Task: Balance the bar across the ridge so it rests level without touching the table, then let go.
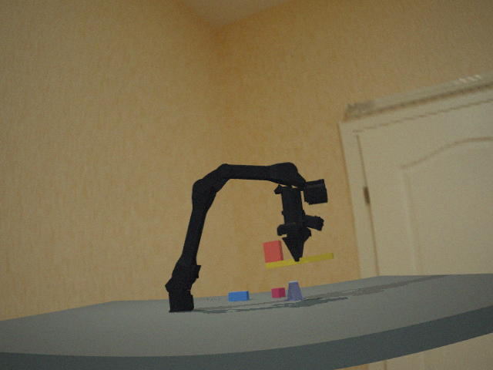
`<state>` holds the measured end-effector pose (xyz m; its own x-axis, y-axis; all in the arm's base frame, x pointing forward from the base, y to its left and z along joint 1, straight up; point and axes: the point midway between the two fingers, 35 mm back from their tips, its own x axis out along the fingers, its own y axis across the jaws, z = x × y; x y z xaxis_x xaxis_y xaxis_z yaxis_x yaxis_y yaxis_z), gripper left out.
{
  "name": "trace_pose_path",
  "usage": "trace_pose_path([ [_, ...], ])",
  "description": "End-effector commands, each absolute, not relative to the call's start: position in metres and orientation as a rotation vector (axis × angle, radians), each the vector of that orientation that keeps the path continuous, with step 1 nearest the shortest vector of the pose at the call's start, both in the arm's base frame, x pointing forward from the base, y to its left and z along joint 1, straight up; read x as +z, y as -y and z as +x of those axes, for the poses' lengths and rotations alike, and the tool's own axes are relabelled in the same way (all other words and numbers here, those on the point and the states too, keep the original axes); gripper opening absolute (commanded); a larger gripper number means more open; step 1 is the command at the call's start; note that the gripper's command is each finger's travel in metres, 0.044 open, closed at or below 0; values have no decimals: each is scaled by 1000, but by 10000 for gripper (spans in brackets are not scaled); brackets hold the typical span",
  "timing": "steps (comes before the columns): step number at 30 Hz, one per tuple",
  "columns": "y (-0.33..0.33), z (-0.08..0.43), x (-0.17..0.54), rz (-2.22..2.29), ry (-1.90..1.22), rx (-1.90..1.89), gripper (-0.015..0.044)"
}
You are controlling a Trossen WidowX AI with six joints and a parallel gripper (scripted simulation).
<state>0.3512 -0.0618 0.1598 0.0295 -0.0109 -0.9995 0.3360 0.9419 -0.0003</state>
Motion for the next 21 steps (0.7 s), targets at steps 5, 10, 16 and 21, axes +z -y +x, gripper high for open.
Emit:
trace_pose_path([
  [5, 51, 354, 160, 25, -1541, -30, 0],
  [10, 44, 357, 160, -134, -1537, 124, 0],
  [16, 36, 359, 161, -323, -1518, 309, 0],
  [21, 27, 361, 161, -480, -1490, 463, 0],
])
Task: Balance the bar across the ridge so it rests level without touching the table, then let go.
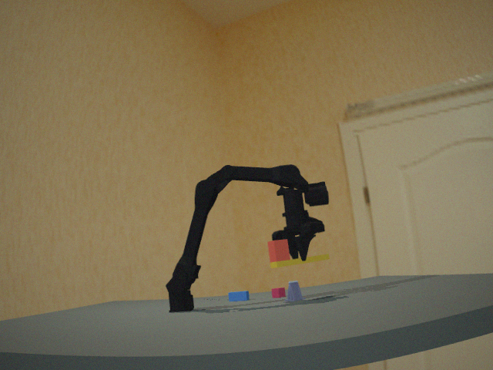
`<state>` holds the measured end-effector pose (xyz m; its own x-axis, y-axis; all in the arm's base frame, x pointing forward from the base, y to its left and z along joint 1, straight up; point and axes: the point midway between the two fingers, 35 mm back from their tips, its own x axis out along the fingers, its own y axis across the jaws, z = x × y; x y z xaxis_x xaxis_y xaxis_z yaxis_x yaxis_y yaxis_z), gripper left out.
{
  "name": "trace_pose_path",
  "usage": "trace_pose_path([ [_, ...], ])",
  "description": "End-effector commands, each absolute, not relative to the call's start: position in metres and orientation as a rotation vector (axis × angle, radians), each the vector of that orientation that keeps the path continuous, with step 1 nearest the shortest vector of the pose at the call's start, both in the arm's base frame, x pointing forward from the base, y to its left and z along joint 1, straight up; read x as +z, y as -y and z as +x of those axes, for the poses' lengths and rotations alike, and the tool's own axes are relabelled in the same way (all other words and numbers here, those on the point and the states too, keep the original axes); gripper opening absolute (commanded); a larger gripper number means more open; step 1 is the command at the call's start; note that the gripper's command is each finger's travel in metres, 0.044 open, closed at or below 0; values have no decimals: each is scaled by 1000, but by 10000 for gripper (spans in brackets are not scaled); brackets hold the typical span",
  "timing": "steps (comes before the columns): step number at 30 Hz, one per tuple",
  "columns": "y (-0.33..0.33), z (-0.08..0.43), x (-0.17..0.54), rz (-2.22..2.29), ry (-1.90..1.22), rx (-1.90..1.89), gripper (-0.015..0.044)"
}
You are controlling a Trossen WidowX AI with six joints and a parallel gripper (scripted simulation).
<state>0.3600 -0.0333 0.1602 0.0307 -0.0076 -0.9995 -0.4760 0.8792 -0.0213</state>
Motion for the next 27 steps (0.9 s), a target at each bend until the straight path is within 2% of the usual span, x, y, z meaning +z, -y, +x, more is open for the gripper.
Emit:
trace_pose_path([
  [1, 26, 361, 161, -512, -1483, 493, 0],
  [27, -31, 357, 161, -1305, -1131, 1270, 0],
])
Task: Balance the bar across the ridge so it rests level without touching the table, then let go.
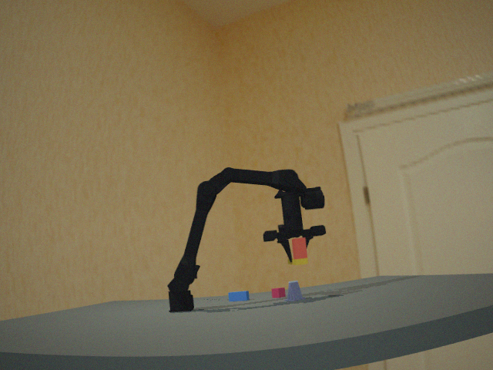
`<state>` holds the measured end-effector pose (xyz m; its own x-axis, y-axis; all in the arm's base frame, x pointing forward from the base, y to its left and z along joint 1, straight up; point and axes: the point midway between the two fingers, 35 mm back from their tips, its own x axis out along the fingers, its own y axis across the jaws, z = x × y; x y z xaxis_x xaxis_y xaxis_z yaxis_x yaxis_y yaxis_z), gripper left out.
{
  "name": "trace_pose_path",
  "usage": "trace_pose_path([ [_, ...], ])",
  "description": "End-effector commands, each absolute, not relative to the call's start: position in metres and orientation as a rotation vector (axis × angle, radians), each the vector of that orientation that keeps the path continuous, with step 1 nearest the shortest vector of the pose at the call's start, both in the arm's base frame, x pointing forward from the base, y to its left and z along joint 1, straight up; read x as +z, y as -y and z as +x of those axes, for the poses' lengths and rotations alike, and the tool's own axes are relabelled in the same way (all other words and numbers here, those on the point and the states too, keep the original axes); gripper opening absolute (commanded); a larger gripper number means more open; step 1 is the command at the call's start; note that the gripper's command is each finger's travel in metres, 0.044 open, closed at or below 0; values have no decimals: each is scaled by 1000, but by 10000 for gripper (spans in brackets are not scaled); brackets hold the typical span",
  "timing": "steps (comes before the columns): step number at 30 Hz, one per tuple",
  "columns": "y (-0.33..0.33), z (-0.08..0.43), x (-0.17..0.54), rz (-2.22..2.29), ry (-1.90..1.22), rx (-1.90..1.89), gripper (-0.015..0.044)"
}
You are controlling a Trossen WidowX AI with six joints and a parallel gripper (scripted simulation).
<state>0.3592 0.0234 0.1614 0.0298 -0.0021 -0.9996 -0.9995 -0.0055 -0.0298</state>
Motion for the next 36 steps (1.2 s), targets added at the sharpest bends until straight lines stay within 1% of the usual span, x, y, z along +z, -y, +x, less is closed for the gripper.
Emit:
trace_pose_path([
  [1, -34, 355, 161, -1334, -1111, 1299, 0],
  [10, -53, 337, 161, -1563, -927, 1524, 0],
  [36, -52, 331, 127, -1576, -916, 1537, 0],
])
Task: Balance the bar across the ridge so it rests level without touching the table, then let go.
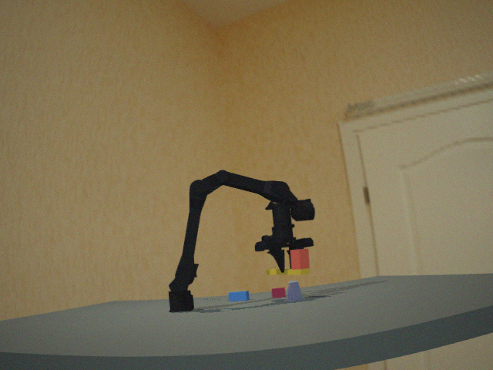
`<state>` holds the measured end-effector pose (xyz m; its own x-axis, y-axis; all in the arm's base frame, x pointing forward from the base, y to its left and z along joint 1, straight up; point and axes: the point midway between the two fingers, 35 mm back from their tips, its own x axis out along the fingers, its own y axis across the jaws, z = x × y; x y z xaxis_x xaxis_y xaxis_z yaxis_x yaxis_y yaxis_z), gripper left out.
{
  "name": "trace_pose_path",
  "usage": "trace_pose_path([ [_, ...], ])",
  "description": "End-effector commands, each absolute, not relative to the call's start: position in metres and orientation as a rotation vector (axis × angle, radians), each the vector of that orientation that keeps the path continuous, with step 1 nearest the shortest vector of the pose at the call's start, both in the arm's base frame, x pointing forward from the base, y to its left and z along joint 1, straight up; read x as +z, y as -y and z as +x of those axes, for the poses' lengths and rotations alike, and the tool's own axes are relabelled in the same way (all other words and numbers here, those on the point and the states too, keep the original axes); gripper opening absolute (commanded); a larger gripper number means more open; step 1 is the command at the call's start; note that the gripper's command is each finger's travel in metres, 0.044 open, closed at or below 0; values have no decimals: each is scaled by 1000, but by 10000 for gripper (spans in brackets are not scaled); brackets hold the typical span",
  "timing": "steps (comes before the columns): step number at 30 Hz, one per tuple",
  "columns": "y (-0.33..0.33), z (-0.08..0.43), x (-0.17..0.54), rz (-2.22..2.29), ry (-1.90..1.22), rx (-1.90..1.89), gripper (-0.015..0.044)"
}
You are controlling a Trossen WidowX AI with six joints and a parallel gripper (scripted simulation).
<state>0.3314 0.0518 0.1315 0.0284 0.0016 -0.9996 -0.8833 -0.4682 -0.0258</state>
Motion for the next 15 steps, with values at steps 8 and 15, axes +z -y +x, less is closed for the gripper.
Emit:
trace_pose_path([
  [8, -51, 329, 117, -1577, -915, 1538, 0],
  [15, -51, 329, 117, -1577, -915, 1538, 0],
])
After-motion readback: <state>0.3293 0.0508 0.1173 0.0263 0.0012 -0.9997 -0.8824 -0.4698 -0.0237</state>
